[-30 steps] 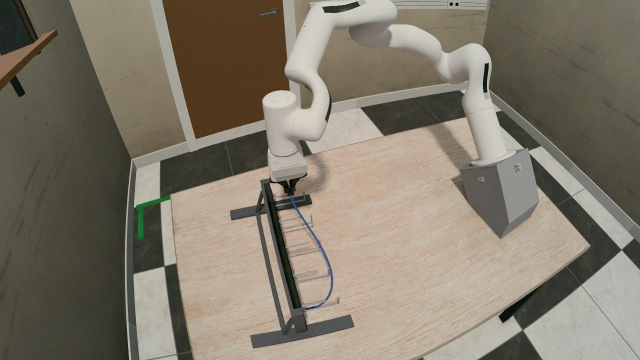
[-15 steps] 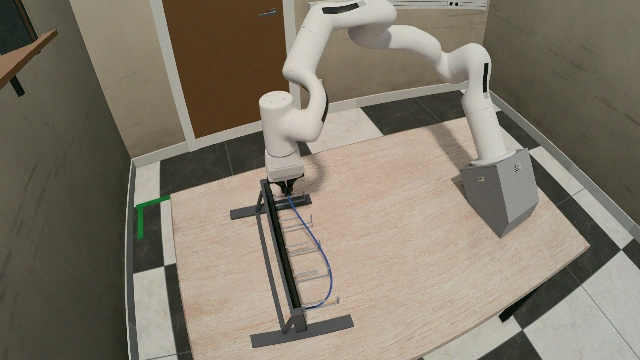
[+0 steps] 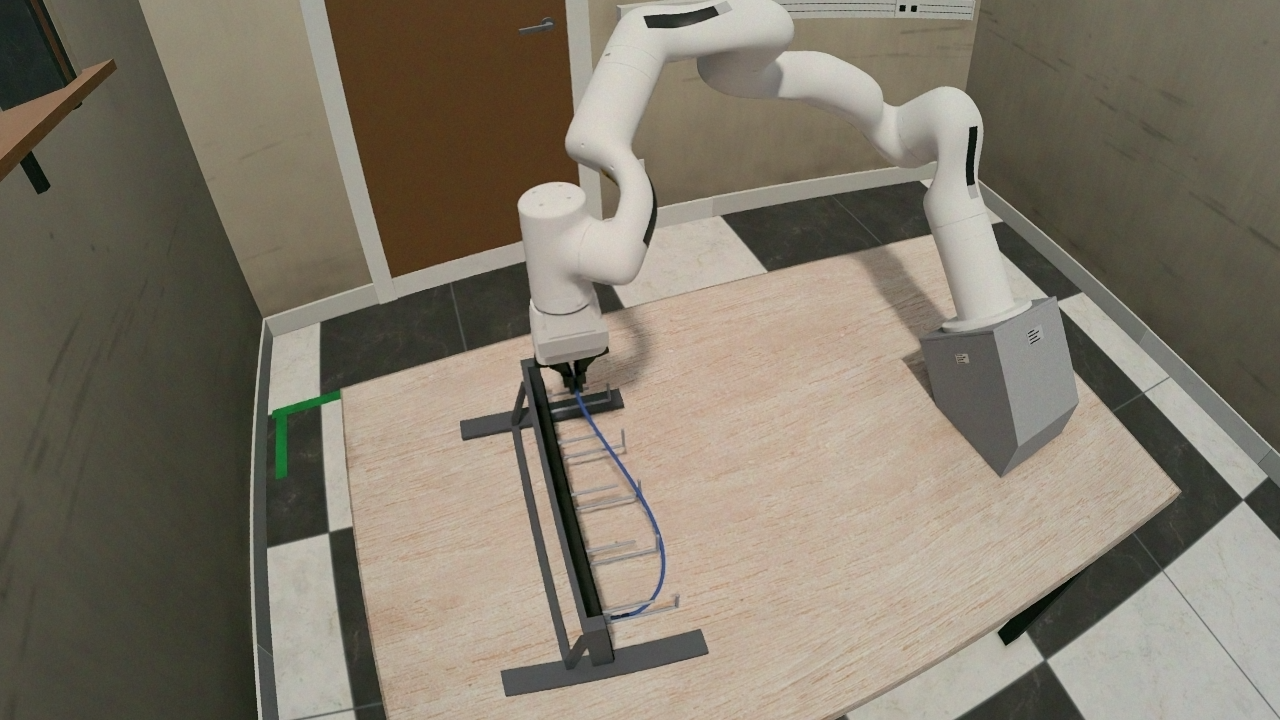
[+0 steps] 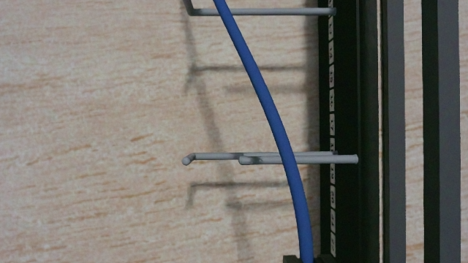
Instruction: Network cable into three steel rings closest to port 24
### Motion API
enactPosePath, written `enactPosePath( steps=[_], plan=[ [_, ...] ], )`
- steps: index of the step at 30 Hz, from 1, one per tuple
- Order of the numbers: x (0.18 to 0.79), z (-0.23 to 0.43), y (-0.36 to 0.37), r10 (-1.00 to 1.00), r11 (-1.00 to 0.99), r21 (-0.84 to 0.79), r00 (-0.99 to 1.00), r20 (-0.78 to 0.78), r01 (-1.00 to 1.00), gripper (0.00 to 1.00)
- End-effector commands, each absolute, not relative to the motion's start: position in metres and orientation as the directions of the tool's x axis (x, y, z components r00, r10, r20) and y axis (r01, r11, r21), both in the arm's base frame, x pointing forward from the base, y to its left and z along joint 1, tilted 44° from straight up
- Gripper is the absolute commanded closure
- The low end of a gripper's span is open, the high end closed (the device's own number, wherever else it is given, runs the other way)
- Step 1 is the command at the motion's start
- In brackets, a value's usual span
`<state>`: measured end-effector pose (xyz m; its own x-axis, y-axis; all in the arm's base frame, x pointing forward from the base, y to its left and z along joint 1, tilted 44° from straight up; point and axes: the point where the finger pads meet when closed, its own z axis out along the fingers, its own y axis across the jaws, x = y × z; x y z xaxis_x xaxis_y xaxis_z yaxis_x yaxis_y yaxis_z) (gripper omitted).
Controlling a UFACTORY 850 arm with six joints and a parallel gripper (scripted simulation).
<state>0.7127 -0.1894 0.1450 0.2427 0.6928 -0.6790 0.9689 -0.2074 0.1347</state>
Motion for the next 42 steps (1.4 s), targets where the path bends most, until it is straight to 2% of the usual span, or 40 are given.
enactPosePath(
  steps=[1, 42],
  plan=[
    [0.714, 0.146, -0.189, 0.693, -0.207, 0.137, 0.243, -0.679, 0.969, 1.0],
    [0.712, 0.128, -0.207, 0.693, -0.207, 0.137, 0.243, -0.679, 0.969, 1.0]
  ],
)
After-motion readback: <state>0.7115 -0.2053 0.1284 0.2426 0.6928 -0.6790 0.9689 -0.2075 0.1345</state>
